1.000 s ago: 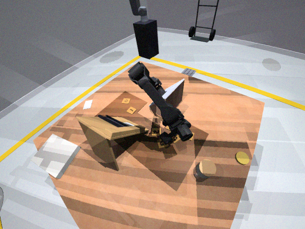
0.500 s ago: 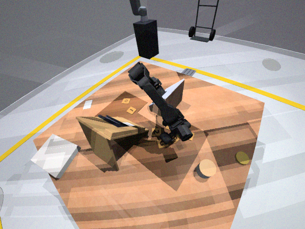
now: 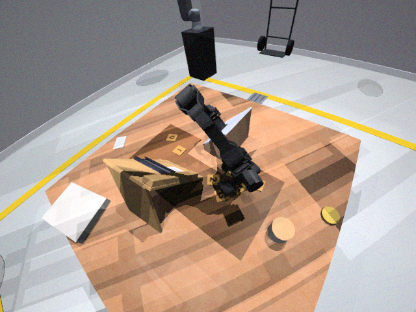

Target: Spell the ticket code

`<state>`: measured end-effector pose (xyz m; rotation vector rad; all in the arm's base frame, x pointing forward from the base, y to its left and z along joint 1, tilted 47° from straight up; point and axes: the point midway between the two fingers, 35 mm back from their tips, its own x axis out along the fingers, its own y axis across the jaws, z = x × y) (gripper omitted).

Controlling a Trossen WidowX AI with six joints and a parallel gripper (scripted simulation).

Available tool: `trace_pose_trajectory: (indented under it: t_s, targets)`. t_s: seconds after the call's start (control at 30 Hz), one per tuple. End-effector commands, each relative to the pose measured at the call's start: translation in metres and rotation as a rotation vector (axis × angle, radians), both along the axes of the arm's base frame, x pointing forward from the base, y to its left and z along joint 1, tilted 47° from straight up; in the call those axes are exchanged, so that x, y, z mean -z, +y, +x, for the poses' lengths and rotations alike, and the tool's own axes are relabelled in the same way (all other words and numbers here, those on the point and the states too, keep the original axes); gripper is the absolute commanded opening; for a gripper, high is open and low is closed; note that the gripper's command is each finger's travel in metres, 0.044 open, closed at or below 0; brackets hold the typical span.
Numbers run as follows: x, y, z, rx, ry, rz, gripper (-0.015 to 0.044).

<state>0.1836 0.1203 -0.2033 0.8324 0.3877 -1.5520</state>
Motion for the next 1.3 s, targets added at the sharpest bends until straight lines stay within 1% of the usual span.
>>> trace_pose_trajectory:
  t_s: [0.0,0.07,1.27]
  targets:
    - [-0.002,0.002,0.0,0.002,-0.003,0.003,0.005]
    - [-0.003,0.003,0.0,0.002,-0.003,0.003,0.0]
    - [-0.019,0.014,-0.004,0.002,-0.002,0.004,0.0]
